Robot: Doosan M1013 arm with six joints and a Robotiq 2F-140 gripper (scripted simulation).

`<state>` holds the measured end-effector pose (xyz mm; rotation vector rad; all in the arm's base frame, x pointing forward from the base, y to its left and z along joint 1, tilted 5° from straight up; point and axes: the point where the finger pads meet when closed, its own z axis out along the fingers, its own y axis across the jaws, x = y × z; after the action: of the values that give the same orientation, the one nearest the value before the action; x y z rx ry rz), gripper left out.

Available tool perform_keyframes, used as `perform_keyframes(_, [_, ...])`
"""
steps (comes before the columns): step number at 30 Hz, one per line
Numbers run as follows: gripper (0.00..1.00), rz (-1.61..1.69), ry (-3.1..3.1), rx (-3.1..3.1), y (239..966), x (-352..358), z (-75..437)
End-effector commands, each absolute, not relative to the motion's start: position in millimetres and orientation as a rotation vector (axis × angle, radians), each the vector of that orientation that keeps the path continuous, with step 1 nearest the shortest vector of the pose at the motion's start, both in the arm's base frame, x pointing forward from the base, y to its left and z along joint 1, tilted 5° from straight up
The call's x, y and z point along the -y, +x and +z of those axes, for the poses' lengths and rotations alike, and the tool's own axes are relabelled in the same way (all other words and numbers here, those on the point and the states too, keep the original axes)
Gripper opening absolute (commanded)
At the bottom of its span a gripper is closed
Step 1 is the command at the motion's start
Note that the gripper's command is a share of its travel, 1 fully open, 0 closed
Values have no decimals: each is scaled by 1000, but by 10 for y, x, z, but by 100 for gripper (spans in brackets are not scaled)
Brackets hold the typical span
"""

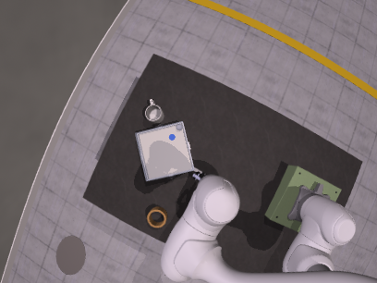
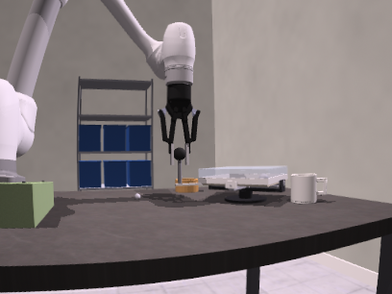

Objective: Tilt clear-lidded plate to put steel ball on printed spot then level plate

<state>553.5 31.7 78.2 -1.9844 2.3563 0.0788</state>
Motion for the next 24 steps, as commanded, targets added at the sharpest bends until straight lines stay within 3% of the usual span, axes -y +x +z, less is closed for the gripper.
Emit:
perform_keyframes(1, [0, 79, -1984, -2356, 5536, -319, 784])
perform_keyframes(24, [0, 79, -1984, -2356, 5531, -301, 778])
